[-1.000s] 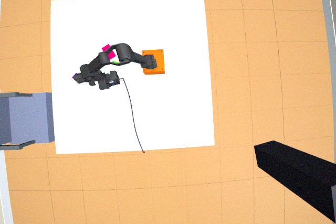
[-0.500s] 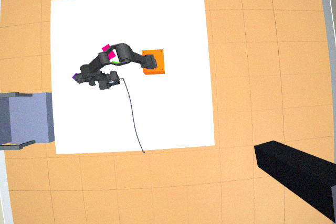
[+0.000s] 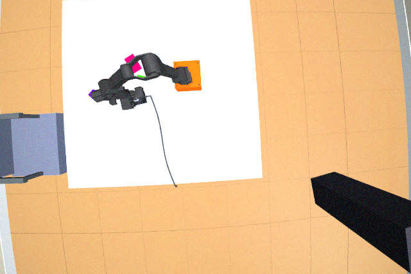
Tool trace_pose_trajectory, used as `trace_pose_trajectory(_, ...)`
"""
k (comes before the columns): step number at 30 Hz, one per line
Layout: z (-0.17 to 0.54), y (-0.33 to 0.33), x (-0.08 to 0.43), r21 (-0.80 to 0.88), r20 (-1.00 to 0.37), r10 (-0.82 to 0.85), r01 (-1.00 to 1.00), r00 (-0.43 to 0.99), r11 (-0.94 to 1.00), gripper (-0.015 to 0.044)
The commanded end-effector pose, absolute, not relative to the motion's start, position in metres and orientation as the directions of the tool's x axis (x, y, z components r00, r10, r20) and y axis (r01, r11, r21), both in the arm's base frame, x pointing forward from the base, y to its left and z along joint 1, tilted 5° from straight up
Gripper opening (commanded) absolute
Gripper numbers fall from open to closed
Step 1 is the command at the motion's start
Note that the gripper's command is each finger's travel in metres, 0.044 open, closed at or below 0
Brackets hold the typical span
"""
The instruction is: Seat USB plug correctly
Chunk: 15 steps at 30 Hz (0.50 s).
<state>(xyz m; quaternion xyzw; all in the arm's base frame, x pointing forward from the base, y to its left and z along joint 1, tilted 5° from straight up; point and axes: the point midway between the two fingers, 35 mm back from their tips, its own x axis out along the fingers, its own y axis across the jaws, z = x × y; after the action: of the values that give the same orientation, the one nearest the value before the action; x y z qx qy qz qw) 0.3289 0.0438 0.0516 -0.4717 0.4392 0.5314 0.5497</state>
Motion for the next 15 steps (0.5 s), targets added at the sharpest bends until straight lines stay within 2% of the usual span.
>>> trace_pose_trajectory(1,0.0499,0.0442,0.3285,-0.050,-0.984,0.172,-0.999,0.047,-0.011,0.0000)
trace_pose_trajectory(15,0.0482,0.0444,0.3285,-0.050,-0.984,0.172,-0.999,0.047,-0.011,0.0000)
